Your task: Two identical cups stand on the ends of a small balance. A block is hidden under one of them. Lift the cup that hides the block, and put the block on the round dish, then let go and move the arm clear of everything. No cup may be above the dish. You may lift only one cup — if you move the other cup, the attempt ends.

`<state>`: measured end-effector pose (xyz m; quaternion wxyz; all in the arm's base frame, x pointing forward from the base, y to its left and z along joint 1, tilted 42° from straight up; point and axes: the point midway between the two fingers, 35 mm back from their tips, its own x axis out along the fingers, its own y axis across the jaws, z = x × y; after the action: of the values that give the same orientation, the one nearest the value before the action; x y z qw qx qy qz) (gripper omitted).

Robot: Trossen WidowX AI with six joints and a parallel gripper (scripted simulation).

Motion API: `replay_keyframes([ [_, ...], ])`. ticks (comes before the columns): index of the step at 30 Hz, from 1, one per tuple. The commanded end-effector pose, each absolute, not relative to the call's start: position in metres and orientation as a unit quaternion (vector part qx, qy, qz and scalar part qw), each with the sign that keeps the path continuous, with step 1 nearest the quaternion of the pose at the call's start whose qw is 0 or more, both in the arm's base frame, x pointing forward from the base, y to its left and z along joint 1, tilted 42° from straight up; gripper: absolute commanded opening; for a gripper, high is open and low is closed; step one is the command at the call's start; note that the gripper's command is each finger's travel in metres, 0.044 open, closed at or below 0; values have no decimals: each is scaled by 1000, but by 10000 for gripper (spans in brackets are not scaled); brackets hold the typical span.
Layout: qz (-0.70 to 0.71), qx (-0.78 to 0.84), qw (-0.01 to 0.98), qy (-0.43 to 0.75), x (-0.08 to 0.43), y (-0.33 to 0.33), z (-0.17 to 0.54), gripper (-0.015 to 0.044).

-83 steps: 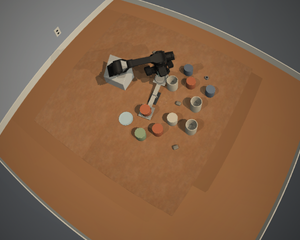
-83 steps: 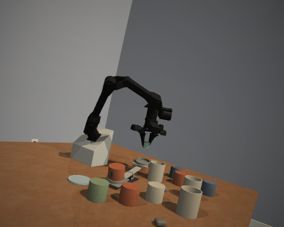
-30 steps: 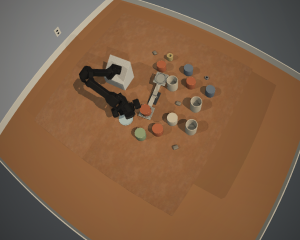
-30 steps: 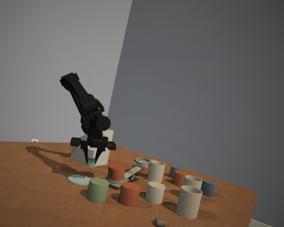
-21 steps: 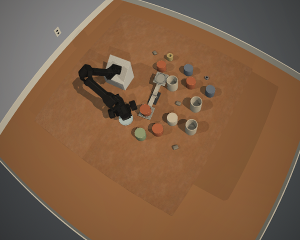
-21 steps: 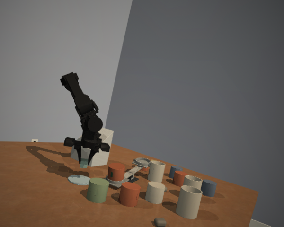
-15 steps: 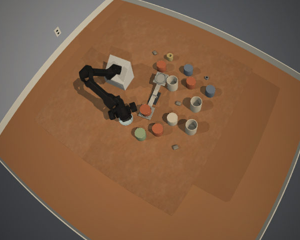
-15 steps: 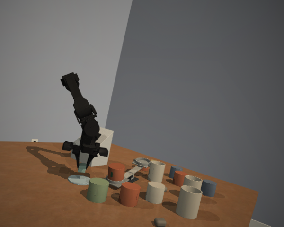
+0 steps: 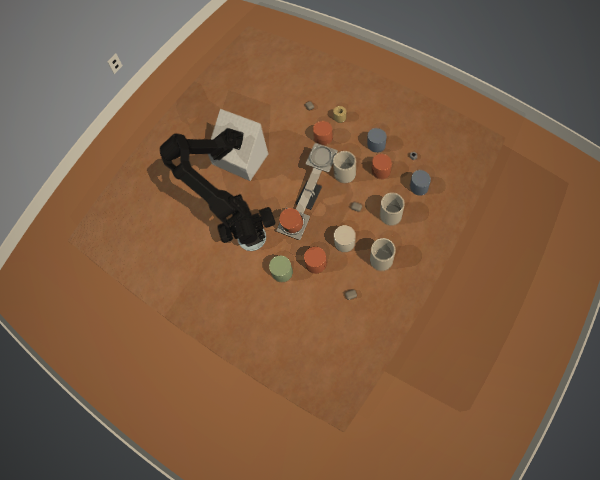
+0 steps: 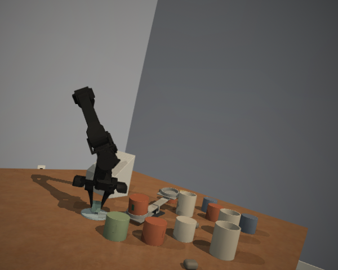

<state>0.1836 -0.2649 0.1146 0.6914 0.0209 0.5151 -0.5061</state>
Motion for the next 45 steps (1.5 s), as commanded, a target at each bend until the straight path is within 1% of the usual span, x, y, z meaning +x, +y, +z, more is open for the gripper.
replay_keyframes([
  [1,-502,20,692,519,183,-268,107,0],
  [7,-502,20,692,519,183,-273,102,0],
  [22,-506,21,691,516,183,-272,107,394],
  [24,-505,22,691,517,185,-263,116,440],
  [27,-502,22,692,519,186,-234,145,440],
  [33,-501,22,692,519,186,-230,150,440],
  [36,-499,20,696,516,186,-207,176,440],
  [45,-499,20,696,516,186,-204,178,440],
])
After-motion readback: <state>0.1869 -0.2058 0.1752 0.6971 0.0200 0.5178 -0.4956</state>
